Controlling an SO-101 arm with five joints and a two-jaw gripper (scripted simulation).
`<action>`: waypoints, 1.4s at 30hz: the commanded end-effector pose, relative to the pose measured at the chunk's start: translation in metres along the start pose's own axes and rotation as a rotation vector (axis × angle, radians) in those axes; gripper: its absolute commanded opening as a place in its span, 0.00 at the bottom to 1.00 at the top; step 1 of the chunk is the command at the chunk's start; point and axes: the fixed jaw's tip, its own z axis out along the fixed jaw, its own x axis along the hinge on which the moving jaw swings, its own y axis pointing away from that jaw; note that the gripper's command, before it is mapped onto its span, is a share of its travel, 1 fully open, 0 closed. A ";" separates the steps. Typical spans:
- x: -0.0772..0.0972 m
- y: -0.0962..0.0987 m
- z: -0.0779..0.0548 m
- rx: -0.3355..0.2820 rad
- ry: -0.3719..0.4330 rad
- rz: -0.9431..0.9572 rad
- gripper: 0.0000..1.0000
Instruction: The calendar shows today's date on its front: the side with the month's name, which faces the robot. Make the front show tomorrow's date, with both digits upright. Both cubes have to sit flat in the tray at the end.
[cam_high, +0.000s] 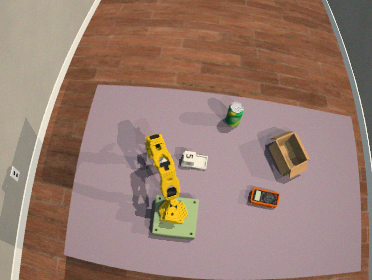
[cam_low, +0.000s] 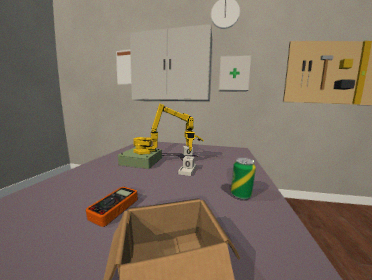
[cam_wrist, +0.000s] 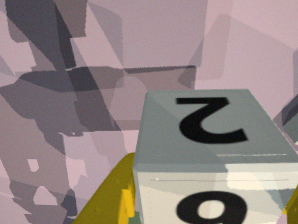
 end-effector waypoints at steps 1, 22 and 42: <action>-0.005 0.001 -0.008 0.001 -0.040 -0.028 0.00; -0.002 -0.003 -0.007 0.007 -0.039 -0.349 0.00; 0.001 -0.013 -0.005 0.019 -0.036 -0.944 0.00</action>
